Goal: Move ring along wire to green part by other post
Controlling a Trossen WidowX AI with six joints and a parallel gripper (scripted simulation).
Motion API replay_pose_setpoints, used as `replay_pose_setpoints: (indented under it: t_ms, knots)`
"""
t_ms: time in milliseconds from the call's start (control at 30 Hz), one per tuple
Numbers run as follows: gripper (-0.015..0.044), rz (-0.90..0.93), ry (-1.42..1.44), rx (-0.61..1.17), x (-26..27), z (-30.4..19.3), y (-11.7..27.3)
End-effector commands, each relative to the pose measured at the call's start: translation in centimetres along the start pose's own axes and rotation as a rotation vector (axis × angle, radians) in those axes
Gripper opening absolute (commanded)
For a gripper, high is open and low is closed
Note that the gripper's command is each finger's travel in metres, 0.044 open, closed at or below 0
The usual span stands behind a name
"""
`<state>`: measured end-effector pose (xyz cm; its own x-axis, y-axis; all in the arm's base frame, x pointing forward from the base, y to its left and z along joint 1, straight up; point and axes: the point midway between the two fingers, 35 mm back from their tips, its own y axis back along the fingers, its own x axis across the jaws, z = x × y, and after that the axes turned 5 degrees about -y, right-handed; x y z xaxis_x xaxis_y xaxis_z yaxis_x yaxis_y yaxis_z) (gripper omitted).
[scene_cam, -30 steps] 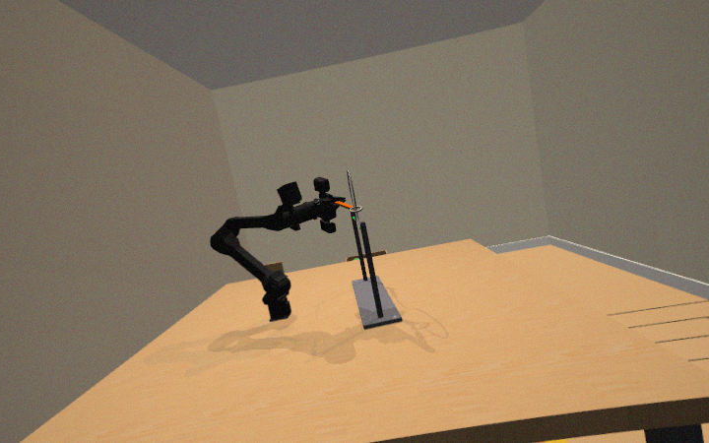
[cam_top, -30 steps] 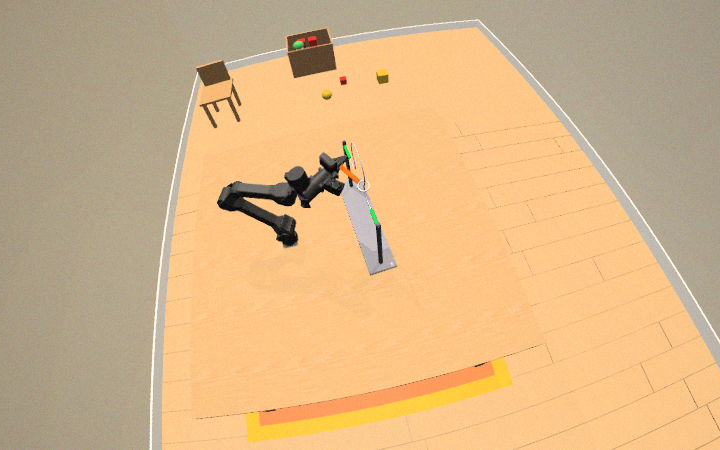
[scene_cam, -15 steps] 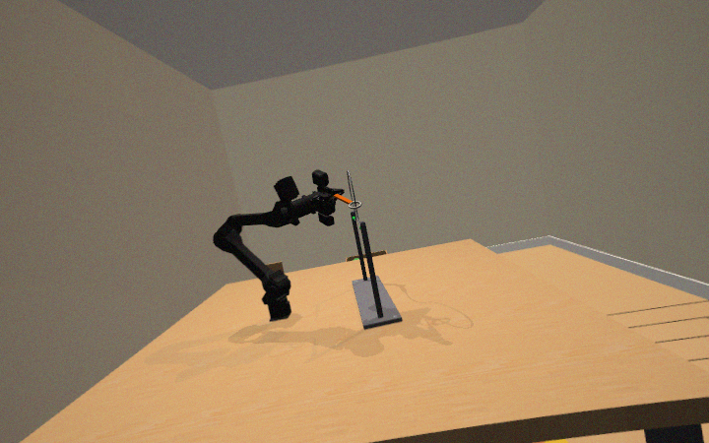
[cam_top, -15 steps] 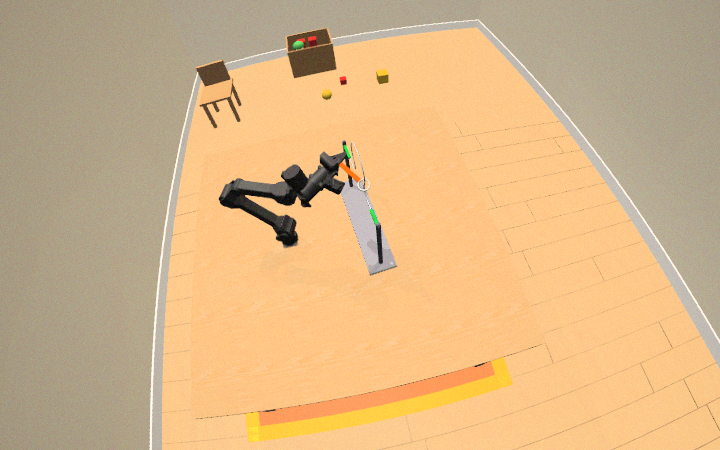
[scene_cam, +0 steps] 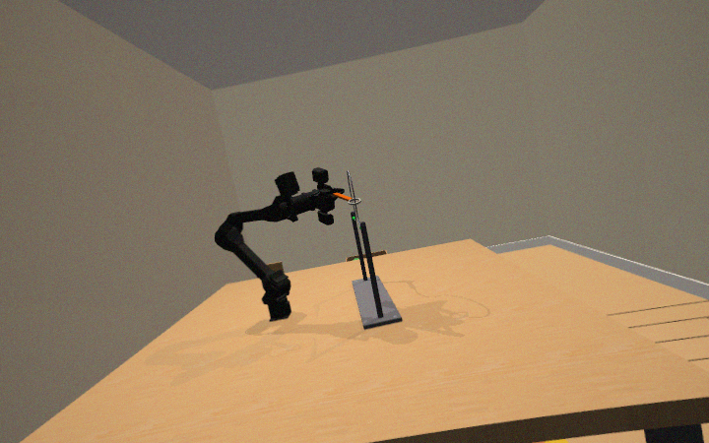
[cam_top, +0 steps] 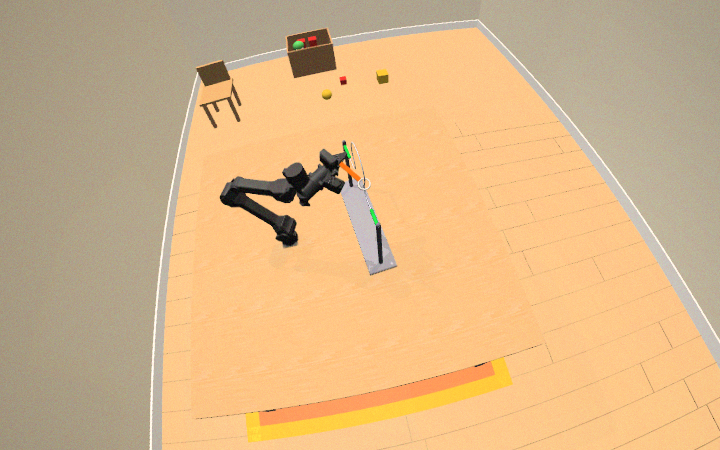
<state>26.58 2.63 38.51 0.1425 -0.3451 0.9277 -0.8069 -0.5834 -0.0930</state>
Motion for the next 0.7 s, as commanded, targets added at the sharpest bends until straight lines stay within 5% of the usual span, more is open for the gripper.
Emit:
replay_pose_setpoints:
  t_ms: [0, 667]
  knots:
    - [-0.015, -0.029, 0.047, -0.001, 0.11, 0.0, -0.09]
    - [-0.015, -0.181, 0.284, -0.037, -0.74, 0.21, -0.08]
